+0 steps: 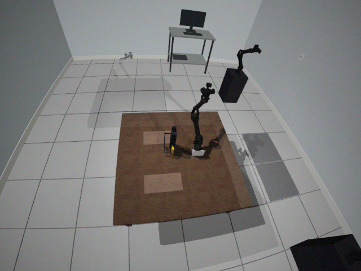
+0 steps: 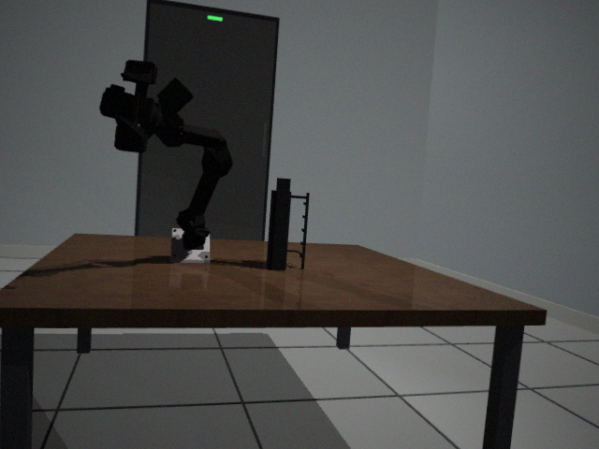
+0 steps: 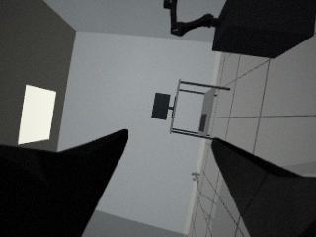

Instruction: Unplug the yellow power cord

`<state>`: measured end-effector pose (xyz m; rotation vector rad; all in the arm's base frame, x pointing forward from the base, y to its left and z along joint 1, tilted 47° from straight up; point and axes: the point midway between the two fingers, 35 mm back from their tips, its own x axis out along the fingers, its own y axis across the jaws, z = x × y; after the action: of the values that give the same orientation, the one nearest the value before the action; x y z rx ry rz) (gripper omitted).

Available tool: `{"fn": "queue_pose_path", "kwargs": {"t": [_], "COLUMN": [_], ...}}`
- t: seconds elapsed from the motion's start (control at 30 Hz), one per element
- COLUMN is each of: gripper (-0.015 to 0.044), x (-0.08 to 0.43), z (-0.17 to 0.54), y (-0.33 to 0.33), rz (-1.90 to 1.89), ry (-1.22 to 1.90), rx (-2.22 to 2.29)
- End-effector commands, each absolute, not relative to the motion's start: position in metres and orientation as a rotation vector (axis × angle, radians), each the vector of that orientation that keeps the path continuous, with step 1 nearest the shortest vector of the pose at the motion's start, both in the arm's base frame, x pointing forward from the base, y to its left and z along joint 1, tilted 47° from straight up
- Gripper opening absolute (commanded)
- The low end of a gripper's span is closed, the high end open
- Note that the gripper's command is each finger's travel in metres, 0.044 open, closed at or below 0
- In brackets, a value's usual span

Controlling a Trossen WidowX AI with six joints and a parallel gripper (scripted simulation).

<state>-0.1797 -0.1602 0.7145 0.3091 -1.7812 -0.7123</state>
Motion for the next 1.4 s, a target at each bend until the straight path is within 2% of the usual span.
{"fn": "queue_pose_path", "kwargs": {"t": [0.0,0.27,0.83,1.37], "gripper": [0.0374,0.0164,0.016,0.016], "x": [-0.18,-0.178,-0.151,-0.072], "z": [0.714,0.703,0.653,0.587], "y": [-0.161,-0.184,-0.28,-0.371], "rz": [-0.714,-0.785,-0.947,-1.068], "ry": [-1.781,-1.746,-1.605,-1.338], "rx": [0.309,0.332,0.523,0.736]}}
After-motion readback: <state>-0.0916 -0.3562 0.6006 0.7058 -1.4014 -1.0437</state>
